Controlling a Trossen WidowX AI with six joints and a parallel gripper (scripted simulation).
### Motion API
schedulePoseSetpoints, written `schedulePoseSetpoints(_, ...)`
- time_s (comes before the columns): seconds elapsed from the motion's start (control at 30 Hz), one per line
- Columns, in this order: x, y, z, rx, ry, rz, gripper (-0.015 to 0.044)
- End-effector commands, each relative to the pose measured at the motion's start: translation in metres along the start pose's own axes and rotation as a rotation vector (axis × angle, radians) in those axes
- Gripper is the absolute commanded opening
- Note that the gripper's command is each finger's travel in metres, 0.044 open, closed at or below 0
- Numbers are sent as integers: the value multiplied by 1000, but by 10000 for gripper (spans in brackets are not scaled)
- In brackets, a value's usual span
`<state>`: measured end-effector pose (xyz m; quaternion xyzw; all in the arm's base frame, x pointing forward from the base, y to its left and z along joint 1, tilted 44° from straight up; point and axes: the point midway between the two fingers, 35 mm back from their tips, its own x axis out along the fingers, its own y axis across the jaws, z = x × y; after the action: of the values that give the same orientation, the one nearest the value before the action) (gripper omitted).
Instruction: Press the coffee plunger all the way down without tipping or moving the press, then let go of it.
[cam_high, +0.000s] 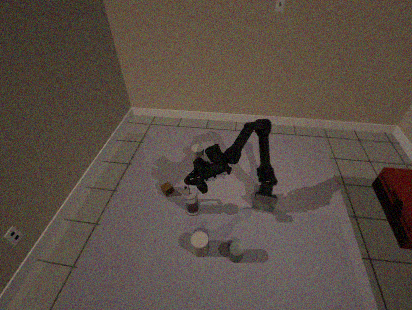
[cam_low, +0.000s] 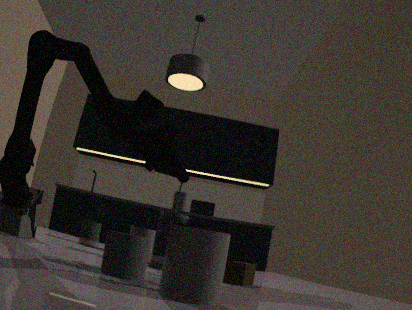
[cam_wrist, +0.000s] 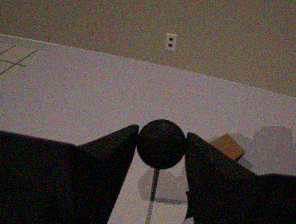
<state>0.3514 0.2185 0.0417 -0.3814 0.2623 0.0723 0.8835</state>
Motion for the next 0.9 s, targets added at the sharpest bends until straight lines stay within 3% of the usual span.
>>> schedulePoseSetpoints(0.0, 11, 1, -27, -23, 51, 3, 120)
schedulePoseSetpoints(0.87, 36, -1, -56, -25, 47, 0, 120)
